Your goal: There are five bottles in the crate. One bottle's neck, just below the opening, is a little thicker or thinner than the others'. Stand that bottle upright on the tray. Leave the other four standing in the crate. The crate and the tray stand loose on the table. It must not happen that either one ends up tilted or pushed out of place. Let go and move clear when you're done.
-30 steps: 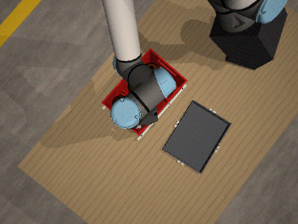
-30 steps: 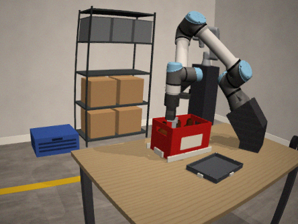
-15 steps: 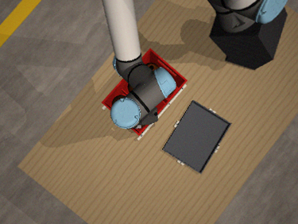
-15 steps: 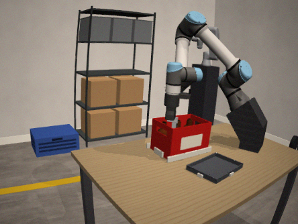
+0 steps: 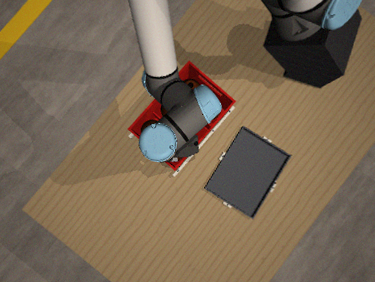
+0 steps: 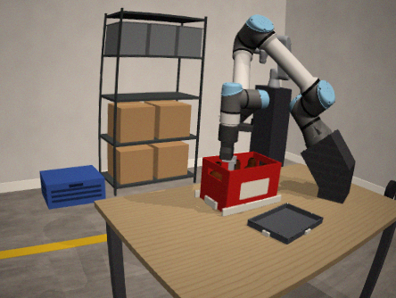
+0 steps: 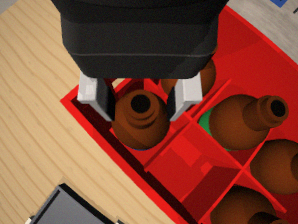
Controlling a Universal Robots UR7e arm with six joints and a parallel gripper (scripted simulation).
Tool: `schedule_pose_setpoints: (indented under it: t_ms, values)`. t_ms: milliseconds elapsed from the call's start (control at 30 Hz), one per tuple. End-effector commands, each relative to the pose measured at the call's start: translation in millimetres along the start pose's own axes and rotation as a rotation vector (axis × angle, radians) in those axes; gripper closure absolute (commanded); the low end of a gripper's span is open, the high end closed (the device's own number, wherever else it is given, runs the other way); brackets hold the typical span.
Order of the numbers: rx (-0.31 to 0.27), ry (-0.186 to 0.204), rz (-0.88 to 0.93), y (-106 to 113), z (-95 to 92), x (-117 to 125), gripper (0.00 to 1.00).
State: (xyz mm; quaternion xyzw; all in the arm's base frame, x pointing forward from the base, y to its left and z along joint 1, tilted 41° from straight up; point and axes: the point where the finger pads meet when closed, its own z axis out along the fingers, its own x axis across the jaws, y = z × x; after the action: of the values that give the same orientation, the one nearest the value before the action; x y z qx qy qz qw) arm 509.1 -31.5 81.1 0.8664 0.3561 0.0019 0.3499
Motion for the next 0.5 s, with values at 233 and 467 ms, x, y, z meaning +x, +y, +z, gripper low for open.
schedule_pose_setpoints:
  t_ms: [233,467]
  values:
    - [-0.001,0.001,0.000,0.3,-0.5,0.2,1.00]
    - [-0.001,0.001,0.000,0.3,-0.5,0.2,1.00]
